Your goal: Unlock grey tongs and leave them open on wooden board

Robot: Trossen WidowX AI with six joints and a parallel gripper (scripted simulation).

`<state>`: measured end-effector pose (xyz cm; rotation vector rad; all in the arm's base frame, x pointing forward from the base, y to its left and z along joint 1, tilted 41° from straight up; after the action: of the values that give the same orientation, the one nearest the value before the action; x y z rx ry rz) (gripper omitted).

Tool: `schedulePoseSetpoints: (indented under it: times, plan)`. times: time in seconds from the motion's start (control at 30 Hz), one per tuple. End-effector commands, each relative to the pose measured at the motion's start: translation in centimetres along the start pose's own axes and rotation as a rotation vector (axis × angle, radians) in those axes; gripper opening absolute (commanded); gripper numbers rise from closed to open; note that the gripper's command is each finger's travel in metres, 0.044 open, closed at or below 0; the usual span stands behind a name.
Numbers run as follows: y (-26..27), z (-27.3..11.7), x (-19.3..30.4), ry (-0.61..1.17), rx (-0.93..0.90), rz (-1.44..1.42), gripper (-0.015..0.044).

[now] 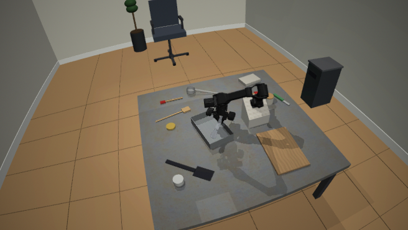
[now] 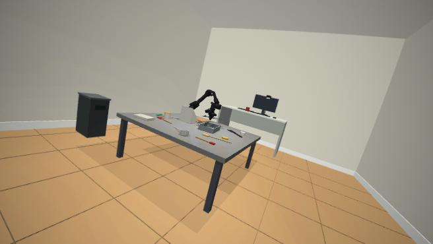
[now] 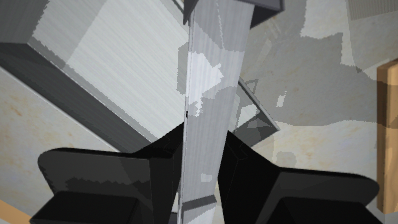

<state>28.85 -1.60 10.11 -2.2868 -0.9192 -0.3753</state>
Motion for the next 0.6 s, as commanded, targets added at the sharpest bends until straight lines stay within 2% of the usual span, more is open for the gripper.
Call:
schedulePoseSetpoints:
  times: [0.0,0.57]
  plan:
    - [-0.5,-0.4,0.7,-0.002,-0.01,-0.175,-0.015]
    - [-3.1,-1.1,2.7,-0.013,-0.012,-0.857,-0.015]
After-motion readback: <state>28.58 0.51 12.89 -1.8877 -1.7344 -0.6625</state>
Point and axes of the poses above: the point midway between the two fingers, 35 mm back from their tips, its own z axis out along the fingers, its own y axis across the jaws, x = y × z, the point moved 9 cm from there along -z, back along the fingers, and after that the axes turned 7 degrees about z, right-handed, at the moved point
